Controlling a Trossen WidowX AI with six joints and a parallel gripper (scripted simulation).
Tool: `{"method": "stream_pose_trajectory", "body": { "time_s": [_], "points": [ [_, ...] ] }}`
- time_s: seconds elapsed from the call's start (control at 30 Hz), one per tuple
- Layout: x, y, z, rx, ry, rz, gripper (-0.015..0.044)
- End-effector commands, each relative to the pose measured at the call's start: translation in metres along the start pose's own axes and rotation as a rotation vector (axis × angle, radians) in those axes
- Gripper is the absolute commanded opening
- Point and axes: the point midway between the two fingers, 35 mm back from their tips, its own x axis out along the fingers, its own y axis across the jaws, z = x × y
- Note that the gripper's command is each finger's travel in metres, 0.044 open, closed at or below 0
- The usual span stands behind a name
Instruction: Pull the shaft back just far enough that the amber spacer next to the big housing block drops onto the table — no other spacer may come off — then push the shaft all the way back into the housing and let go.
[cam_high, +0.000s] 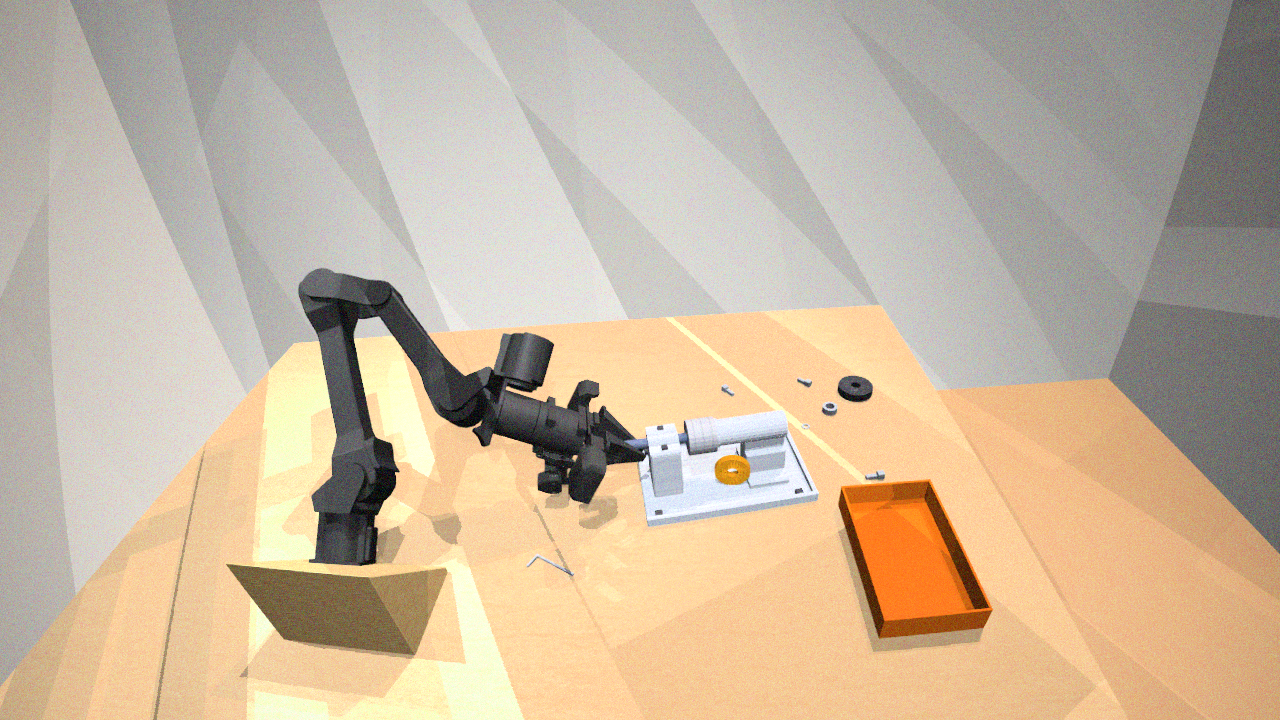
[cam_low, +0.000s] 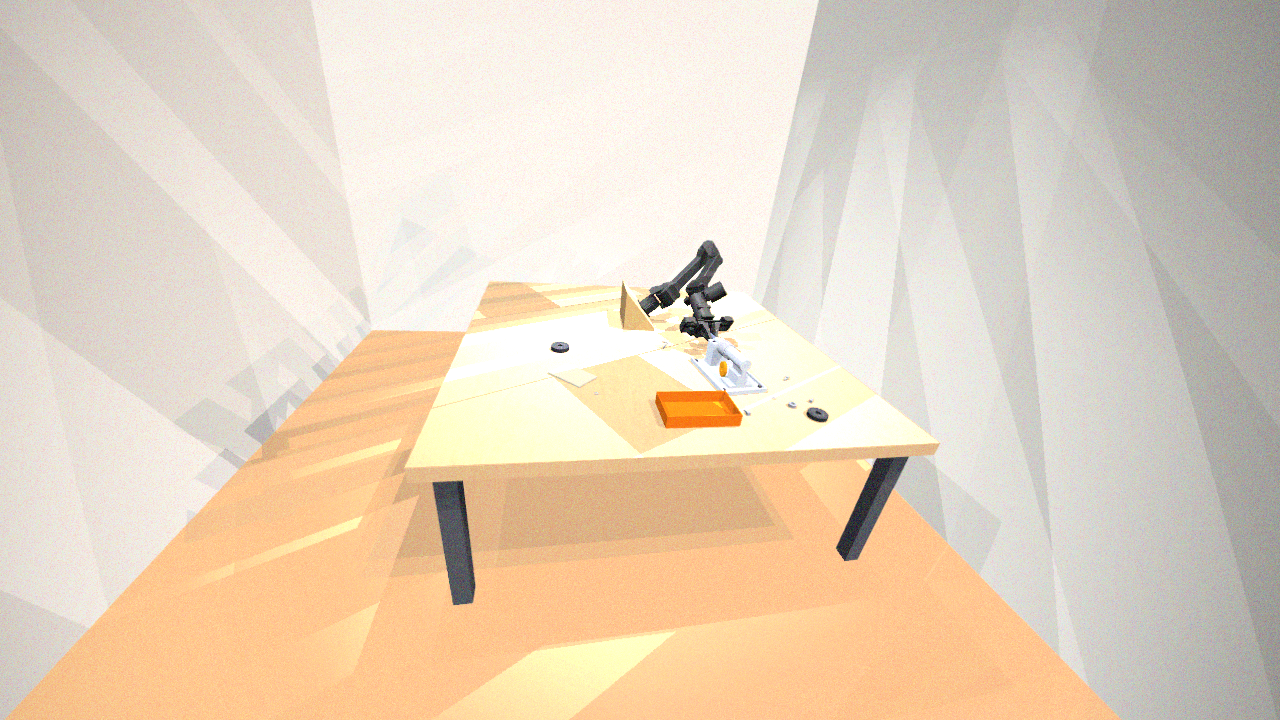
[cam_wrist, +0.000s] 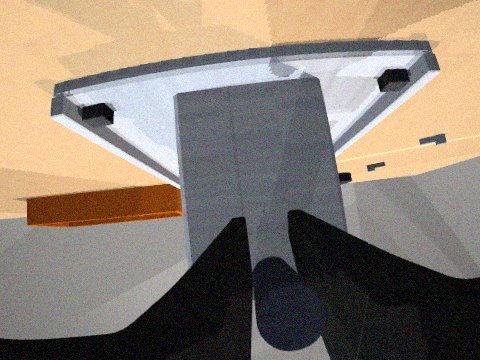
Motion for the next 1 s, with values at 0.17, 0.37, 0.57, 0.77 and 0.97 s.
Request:
{"method": "stream_pose_trajectory", "body": {
  "time_s": [0.17,0.37,0.57,0.77,0.97],
  "points": [
    [0.004,-0.0008,-0.0037,0.002,0.004,0.0,0.0],
    [0.0044,-0.001,-0.0042,0.002,0.004,0.0,0.0],
    [0.0019,0.0003,-0.0008,0.001,-0.002,0.001,0.0026],
    [0.0019,0.0003,-0.0008,0.001,-0.002,0.001,0.0184],
    [0.0007,0.0003,-0.001,0.001,-0.002,0.001,0.0341]
  ]
}}
